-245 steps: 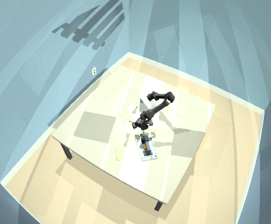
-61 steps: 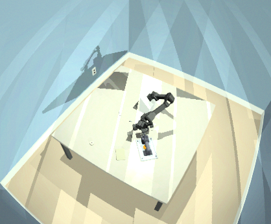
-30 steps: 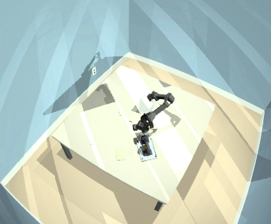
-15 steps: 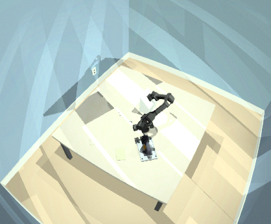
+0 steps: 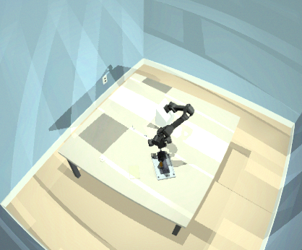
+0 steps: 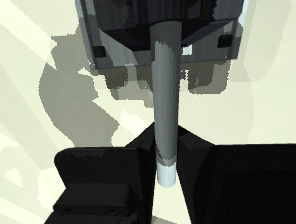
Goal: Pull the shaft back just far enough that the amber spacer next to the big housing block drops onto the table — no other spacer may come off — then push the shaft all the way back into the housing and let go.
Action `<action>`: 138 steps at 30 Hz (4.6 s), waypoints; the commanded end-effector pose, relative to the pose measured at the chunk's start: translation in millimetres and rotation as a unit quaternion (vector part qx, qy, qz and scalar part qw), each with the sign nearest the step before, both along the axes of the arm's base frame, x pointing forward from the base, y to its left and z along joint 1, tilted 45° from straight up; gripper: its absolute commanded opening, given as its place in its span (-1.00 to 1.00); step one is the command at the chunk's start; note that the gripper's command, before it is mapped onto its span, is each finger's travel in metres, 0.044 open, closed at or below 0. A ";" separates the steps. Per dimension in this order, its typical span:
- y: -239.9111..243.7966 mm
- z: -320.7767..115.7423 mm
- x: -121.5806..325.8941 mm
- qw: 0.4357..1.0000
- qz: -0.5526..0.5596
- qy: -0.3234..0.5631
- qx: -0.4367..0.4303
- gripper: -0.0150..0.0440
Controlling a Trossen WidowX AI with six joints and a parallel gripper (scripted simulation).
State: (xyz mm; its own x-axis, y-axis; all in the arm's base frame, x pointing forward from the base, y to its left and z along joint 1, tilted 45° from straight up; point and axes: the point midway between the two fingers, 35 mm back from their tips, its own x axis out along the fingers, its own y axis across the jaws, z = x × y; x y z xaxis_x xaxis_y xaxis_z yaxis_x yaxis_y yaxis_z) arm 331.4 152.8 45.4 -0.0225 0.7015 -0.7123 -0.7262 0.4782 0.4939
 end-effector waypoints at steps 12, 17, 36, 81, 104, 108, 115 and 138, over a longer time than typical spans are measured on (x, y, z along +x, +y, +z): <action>3.1 5.0 6.1 1.000 -0.001 -0.003 0.001 -0.49; 3.9 5.8 7.2 1.000 -0.001 -0.003 0.001 -0.49; 7.2 9.1 11.5 1.000 -0.001 -0.003 0.001 -0.49; 14.9 16.9 21.6 1.000 -0.001 -0.004 0.002 -0.49; 18.9 20.9 26.8 1.000 -0.001 -0.004 0.002 -0.49; 19.5 21.6 27.7 1.000 -0.001 -0.004 0.002 -0.49; 20.3 22.3 28.6 1.000 -0.001 -0.004 0.002 -0.49; 22.3 24.2 31.1 1.000 -0.001 -0.004 0.002 -0.49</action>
State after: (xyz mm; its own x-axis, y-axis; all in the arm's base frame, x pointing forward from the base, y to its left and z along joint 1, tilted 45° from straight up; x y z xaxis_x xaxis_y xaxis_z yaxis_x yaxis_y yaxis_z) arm 359.6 174.4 66.7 -0.0213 0.7023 -0.7116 -0.7283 0.4767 0.4922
